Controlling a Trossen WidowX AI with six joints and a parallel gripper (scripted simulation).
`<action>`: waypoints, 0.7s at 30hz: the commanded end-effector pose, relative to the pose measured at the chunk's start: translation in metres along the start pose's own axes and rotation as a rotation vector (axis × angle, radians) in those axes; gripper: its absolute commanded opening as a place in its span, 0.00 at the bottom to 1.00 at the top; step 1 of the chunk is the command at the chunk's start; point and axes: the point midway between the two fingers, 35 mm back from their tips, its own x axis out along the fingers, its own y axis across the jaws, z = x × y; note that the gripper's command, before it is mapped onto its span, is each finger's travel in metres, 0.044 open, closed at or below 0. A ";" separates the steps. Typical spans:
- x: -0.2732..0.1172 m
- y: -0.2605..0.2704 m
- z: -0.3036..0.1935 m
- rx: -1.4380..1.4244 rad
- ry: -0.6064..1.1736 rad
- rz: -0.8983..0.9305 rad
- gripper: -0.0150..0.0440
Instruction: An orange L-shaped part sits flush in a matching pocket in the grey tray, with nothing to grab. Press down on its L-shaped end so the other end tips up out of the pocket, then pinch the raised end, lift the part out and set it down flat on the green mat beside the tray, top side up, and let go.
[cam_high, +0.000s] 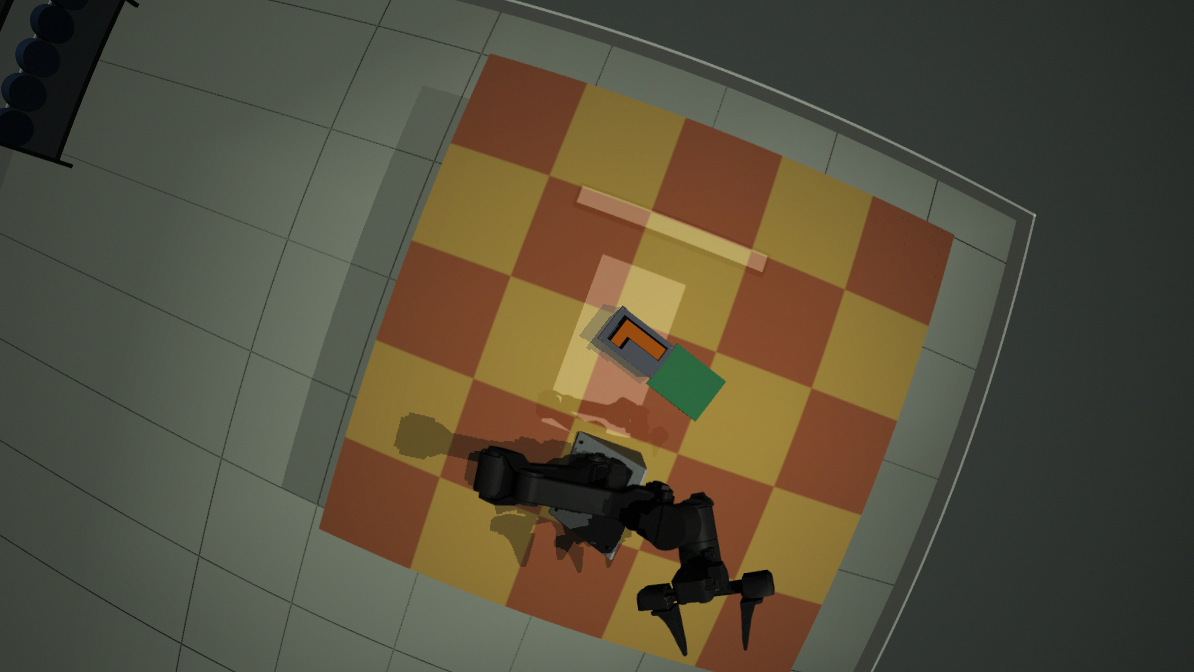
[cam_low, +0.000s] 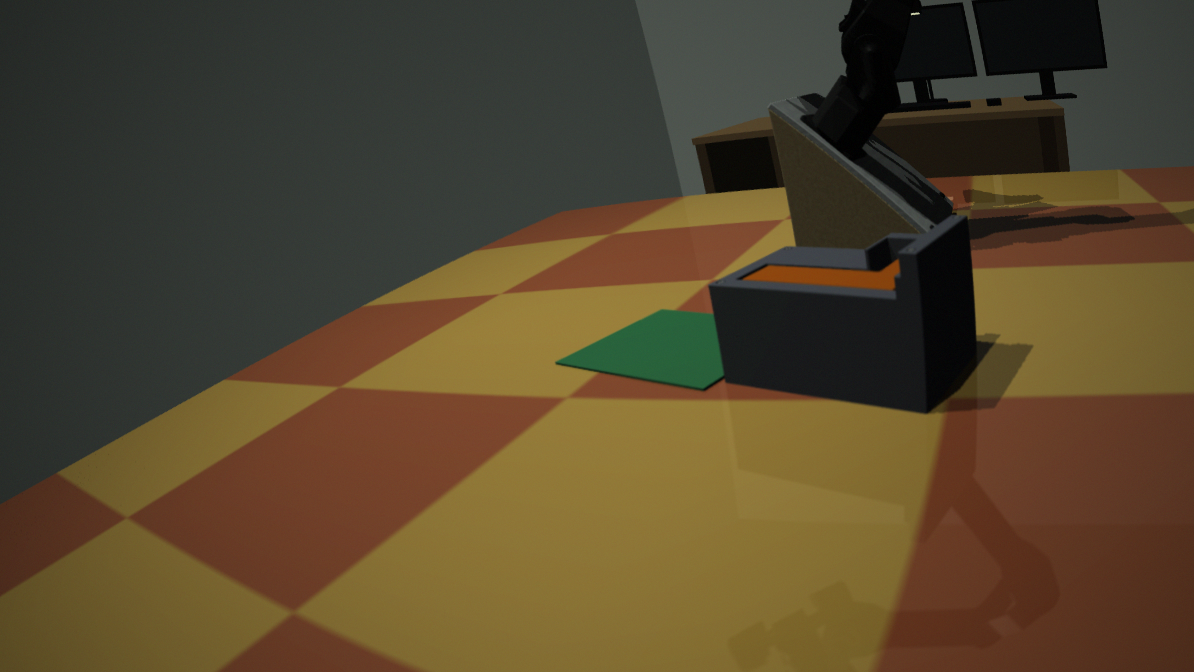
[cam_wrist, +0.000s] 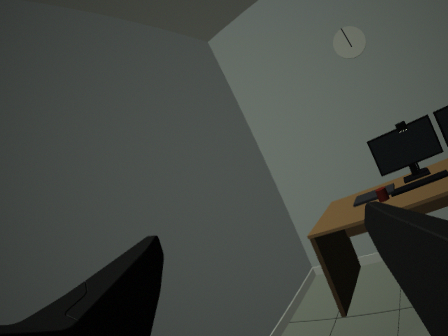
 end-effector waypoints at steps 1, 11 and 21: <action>-0.002 0.005 0.000 -0.009 -0.002 0.022 0.89; -0.106 0.112 -0.009 -0.243 -0.026 0.600 0.56; -0.282 0.162 -0.071 -0.610 0.110 1.311 0.56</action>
